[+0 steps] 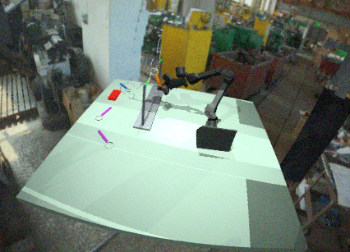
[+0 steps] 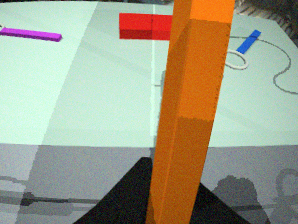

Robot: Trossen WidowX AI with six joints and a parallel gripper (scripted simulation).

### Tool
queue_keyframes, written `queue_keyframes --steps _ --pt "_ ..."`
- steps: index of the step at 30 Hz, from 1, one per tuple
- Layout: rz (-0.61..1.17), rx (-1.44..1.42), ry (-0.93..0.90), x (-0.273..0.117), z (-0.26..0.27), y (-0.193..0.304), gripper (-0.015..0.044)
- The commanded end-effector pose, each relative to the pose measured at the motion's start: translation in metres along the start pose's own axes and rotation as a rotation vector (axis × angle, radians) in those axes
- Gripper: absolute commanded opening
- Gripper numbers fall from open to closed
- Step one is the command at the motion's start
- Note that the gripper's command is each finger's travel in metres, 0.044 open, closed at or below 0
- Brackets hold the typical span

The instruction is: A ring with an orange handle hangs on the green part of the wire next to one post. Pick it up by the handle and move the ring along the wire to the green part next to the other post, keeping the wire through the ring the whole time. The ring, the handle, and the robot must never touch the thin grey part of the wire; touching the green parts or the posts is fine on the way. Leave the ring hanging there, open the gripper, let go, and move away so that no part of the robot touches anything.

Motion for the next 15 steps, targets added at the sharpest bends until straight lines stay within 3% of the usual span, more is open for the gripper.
queue_keyframes --steps 1,15 --pt "-0.002 0.026 -0.011 -0.003 0.006 -0.001 -0.015" --pt "0.038 0.199 -0.106 -0.008 0.037 0.002 -0.015"
Point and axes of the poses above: the point midway between the two fingers, 35 mm back from their tips, its own x axis out along the fingers, its own z axis across the jaws, y = z × x, the point moved 3 cm from there along -x, back along the fingers, and after that the axes turned 11 degrees about x, right-handed, at the moved point
